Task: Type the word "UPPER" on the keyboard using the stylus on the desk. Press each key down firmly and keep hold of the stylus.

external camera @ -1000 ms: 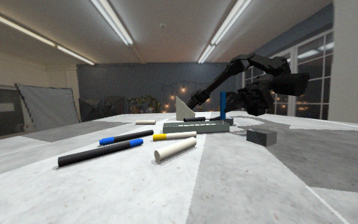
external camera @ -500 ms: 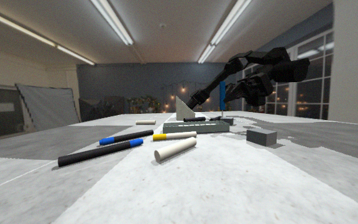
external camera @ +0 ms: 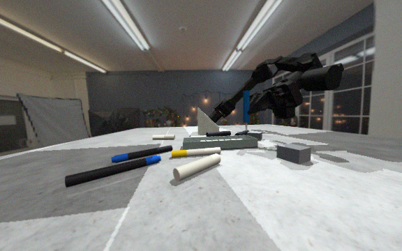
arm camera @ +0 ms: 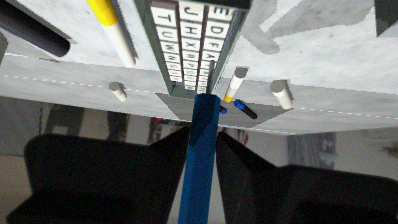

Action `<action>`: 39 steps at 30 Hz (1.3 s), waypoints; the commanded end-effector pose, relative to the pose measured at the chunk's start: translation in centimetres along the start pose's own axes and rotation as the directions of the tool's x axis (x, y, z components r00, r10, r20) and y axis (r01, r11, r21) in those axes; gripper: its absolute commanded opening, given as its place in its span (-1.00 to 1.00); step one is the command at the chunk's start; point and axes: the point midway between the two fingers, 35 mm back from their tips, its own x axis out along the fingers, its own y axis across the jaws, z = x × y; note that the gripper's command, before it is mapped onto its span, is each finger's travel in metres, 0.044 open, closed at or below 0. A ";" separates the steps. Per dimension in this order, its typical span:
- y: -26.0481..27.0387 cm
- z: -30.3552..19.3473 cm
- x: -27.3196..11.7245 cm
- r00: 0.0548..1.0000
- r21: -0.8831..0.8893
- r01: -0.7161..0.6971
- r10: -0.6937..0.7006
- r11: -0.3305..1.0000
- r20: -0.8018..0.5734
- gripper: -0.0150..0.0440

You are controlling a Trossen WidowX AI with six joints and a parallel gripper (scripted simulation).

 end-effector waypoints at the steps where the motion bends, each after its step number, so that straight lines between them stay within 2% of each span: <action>1: 0.6 -1.1 1.4 1.000 -0.001 -0.004 0.004 1.000 -0.001 -0.49; 12: 2.0 -3.3 4.6 1.000 -0.004 -0.003 0.003 1.000 -0.005 -0.49; 26: 2.0 -1.6 5.5 1.000 -0.004 -0.003 0.003 1.000 -0.004 -0.49; 29: 2.0 -1.4 5.7 1.000 -0.004 -0.003 0.003 1.000 -0.004 -0.22; 39: 2.0 -1.1 5.9 1.000 -0.004 -0.003 0.003 1.000 -0.003 -0.22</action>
